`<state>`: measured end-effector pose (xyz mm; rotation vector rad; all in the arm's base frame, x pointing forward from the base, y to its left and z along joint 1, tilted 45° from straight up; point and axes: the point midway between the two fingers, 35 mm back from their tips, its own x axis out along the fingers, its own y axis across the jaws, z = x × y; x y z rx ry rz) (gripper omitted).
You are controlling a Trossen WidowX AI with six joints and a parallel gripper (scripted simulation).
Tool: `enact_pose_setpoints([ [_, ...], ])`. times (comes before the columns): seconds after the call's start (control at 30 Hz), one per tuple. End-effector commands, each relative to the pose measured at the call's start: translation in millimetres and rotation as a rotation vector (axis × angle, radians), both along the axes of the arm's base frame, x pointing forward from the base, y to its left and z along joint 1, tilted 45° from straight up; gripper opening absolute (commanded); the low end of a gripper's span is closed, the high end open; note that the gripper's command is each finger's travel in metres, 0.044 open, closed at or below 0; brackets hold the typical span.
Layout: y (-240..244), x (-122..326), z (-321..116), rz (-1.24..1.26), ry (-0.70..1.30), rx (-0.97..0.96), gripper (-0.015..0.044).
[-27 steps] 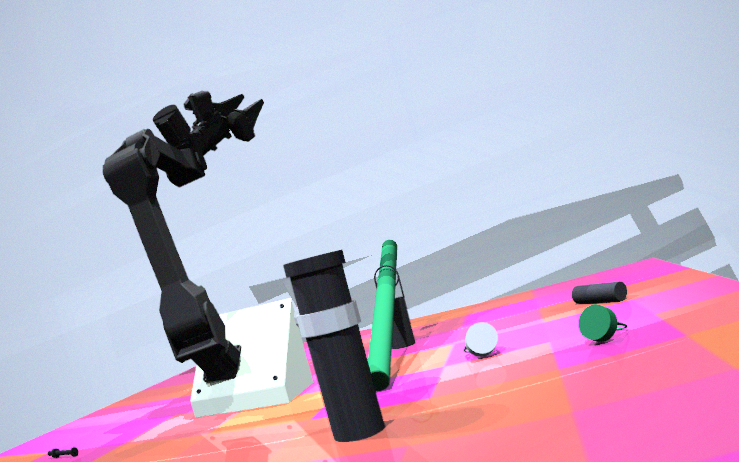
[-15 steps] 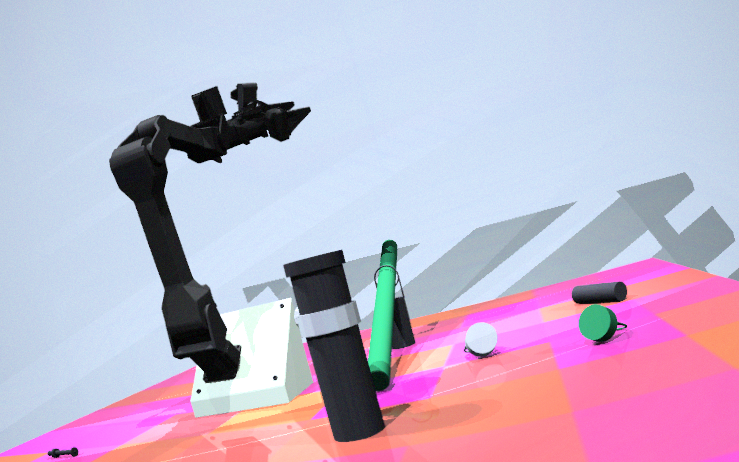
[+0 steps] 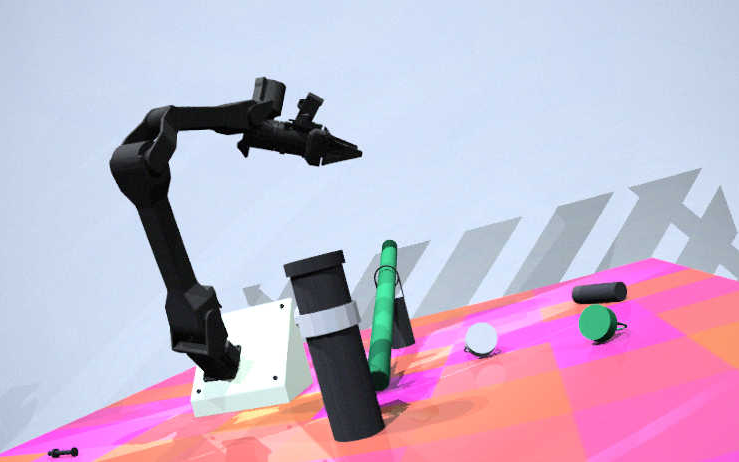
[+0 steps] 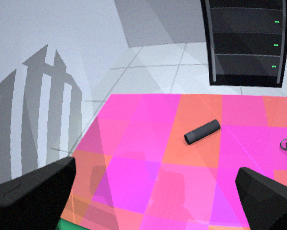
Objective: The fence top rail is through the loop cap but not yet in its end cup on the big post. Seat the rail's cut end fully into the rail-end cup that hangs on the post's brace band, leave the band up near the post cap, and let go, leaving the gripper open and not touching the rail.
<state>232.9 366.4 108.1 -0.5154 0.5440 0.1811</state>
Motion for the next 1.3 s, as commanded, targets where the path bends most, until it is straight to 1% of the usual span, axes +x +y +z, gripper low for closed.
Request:
enact_pose_setpoints([
  [0.0,-74.3,18.6,3.0,-0.176,0.093,-0.134,0.044],
  [0.17,-143.8,23.5,14.6,-0.345,0.171,-0.259,0.044],
  [0.33,-209.2,16.7,33.1,-0.51,0.247,-0.38,0.044],
  [0.4,-217.1,15.1,35.9,-0.531,0.257,-0.396,0.044],
  [0.63,-219.9,15.8,38.1,-0.51,0.275,-0.419,0.044],
  [0.73,-230.1,18.1,46.3,-0.426,0.343,-0.507,0.044],
  [0.9,-257.7,20.9,67.6,-0.181,0.501,-0.71,0.044],
  [1.1,-290.9,18.6,92.1,0.167,0.642,-0.939,0.044],
  [1.27,-317.8,11.6,111.6,0.479,0.709,-1.118,0.044],
])
